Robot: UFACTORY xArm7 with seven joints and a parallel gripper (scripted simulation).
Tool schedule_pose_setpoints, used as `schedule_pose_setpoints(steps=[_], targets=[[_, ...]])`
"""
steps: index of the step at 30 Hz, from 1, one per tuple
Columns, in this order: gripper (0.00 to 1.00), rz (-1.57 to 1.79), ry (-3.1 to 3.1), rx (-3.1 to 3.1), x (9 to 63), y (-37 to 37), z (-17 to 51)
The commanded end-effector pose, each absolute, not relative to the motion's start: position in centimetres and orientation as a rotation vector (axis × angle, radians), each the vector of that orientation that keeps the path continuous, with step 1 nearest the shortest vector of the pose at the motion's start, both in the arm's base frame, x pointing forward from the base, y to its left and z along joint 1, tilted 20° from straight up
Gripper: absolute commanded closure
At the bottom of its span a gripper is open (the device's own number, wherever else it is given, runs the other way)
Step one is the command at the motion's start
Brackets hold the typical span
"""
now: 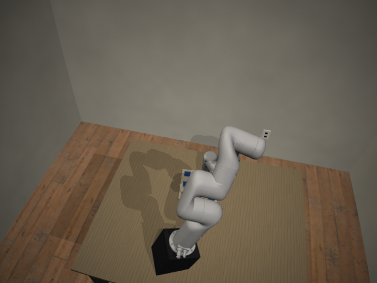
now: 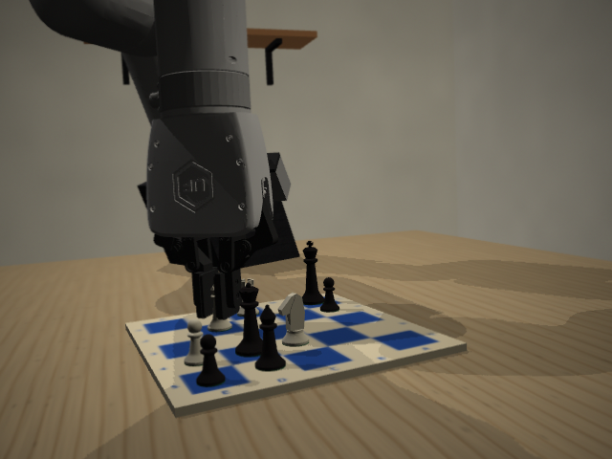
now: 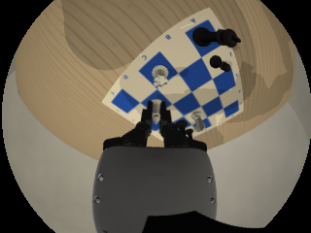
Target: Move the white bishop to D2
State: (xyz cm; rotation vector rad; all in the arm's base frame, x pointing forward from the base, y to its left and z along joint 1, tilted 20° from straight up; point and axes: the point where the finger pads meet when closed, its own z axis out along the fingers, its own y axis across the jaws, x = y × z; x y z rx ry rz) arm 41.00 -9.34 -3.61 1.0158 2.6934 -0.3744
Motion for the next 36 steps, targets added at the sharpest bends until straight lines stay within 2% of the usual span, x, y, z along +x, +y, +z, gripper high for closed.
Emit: schedule_pose_setpoints(steps=[1, 5, 6, 8, 9, 11, 12, 14, 15, 17, 18, 36], targets=[[1.0, -0.372, 2.692, 1.014, 41.1, -9.3, -3.5], [1.0, -0.372, 2.692, 1.014, 41.1, -9.3, -3.5], [0.93, -0.372, 2.692, 1.014, 41.1, -9.3, -3.5], [0.93, -0.372, 2.692, 1.014, 41.1, -9.3, -3.5], [0.85, -0.372, 2.692, 1.014, 41.1, -9.3, -3.5], [0.85, -0.372, 2.692, 1.014, 41.1, -9.3, -3.5], [0.78, -0.372, 2.692, 1.014, 41.1, -9.3, -3.5], [0.78, -0.372, 2.692, 1.014, 41.1, -9.3, -3.5], [0.7, -0.372, 2.692, 1.014, 41.1, -9.3, -3.5], [0.7, -0.372, 2.692, 1.014, 41.1, -9.3, -3.5], [0.63, -0.372, 2.692, 1.014, 41.1, -9.3, -3.5], [0.63, -0.372, 2.692, 1.014, 41.0, -8.9, -2.4]])
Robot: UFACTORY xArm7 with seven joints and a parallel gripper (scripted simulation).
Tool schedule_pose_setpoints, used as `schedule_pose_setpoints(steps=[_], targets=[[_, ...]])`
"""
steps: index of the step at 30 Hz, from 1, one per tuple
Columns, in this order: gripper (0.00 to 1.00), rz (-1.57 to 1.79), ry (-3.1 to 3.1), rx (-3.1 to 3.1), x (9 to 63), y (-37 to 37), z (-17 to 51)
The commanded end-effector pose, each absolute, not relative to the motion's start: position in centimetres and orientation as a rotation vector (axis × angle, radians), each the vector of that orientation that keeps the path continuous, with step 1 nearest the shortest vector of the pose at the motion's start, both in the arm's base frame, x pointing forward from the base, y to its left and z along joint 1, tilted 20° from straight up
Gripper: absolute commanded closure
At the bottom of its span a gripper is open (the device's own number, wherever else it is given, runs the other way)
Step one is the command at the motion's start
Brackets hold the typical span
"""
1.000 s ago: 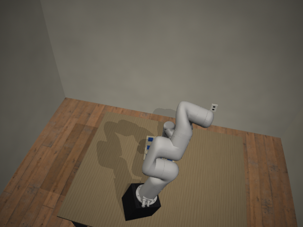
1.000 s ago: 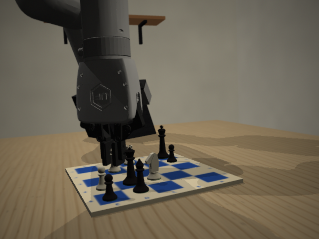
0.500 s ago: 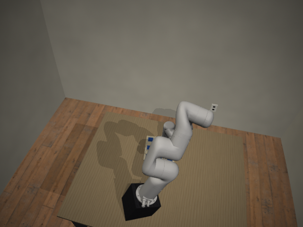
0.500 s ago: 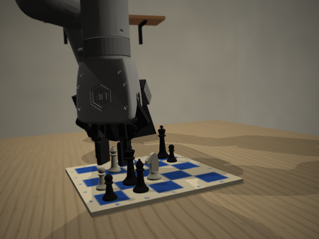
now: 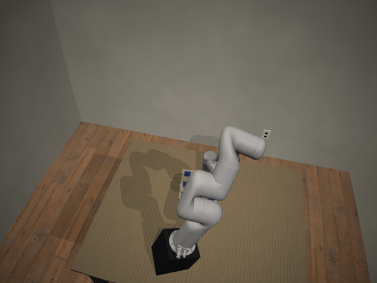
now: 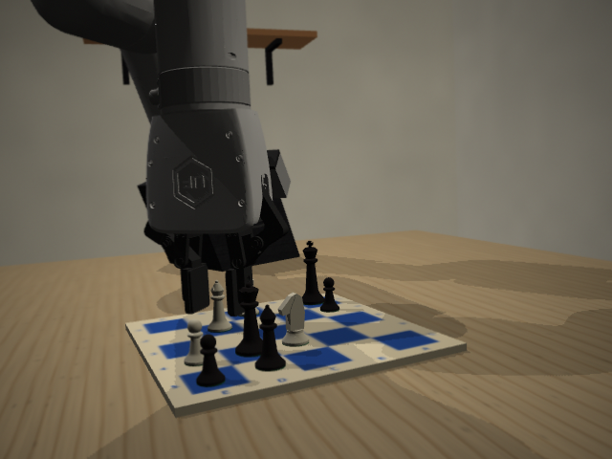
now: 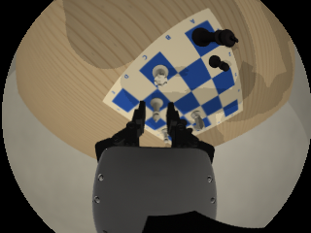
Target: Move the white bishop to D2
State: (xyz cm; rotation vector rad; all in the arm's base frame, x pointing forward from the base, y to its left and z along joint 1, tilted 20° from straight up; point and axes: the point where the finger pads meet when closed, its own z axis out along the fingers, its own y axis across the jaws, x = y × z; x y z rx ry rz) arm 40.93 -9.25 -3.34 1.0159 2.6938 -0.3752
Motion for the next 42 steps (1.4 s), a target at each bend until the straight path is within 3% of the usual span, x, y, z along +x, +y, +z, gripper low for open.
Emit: schedule_pose_setpoints(steps=[1, 26, 27, 42], targets=[[0.63, -0.372, 2.692, 1.014, 40.9, -8.8, -2.1], [0.63, -0.372, 2.692, 1.014, 39.9, -6.4, 4.9], [0.0, -0.372, 2.692, 1.014, 39.9, -6.4, 4.9], [0.0, -0.372, 2.692, 1.014, 39.9, -6.4, 4.9]])
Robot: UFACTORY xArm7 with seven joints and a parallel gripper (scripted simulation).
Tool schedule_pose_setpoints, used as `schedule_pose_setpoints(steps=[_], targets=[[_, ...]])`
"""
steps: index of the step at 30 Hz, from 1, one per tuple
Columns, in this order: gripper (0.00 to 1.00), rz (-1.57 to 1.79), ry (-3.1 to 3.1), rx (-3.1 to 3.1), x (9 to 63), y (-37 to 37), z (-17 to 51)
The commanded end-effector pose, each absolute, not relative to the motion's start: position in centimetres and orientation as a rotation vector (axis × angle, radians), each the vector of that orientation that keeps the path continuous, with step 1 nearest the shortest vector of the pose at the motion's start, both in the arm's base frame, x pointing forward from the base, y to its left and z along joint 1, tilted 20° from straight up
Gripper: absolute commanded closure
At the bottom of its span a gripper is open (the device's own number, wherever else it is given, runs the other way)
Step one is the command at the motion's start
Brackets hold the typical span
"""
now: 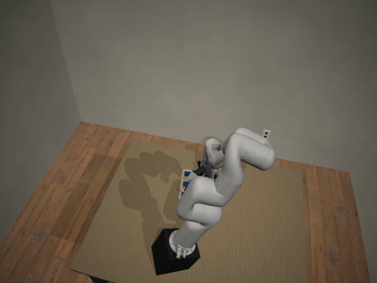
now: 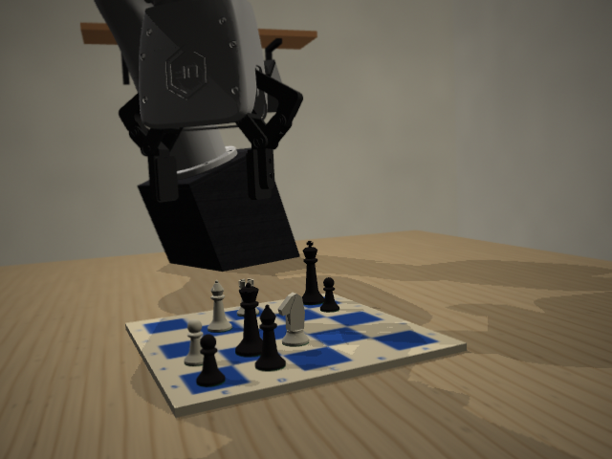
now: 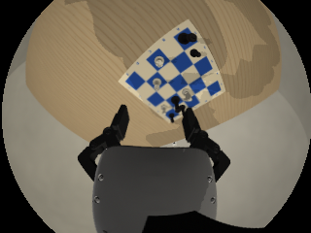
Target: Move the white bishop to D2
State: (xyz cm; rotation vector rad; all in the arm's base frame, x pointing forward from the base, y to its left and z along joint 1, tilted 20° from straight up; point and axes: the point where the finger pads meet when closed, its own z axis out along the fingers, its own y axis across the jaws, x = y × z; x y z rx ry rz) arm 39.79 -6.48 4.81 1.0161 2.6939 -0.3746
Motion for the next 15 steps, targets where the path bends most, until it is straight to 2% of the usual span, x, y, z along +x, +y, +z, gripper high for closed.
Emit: schedule_pose_setpoints(steps=[1, 15], targets=[[0.0, -0.372, 2.692, 1.014, 39.91, -6.42, 4.93], [0.0, -0.372, 2.692, 1.014, 39.79, -6.11, 5.84]])
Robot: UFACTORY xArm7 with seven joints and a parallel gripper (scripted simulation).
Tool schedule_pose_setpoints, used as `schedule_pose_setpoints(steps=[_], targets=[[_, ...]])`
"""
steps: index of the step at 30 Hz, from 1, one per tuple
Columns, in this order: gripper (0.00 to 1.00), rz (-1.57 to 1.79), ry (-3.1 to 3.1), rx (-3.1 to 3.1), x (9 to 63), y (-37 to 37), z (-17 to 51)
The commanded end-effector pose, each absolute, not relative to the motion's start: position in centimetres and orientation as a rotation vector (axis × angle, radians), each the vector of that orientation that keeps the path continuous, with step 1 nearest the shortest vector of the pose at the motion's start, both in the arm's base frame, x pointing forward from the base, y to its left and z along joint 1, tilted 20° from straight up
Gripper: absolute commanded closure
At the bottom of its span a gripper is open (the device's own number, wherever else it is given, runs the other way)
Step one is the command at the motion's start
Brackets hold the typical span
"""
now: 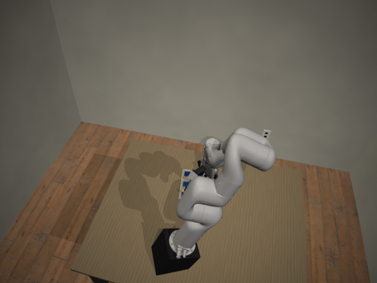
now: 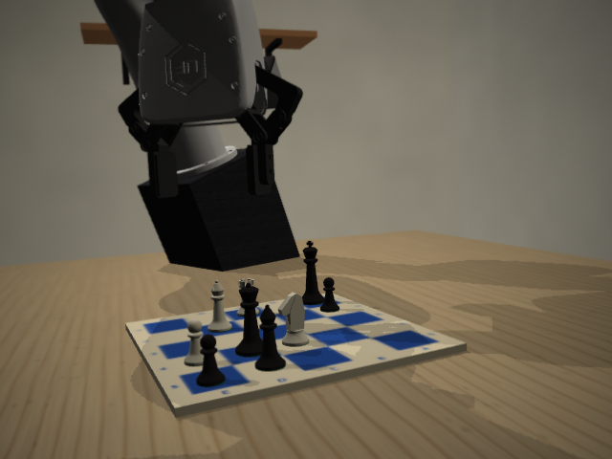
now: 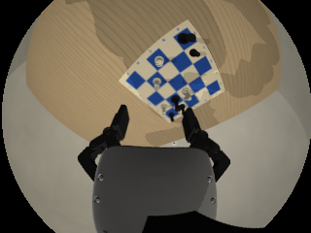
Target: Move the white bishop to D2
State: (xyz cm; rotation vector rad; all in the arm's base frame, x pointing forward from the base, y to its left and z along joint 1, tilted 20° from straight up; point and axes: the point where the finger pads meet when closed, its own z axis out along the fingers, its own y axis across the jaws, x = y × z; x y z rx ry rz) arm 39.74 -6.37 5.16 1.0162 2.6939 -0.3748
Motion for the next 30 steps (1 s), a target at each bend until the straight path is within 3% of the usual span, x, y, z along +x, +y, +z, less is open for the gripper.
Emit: schedule_pose_setpoints(steps=[1, 30], targets=[[0.0, -0.372, 2.692, 1.014, 39.7, -6.0, 6.1], [0.0, -0.372, 2.692, 1.014, 39.0, -4.2, 11.5]])
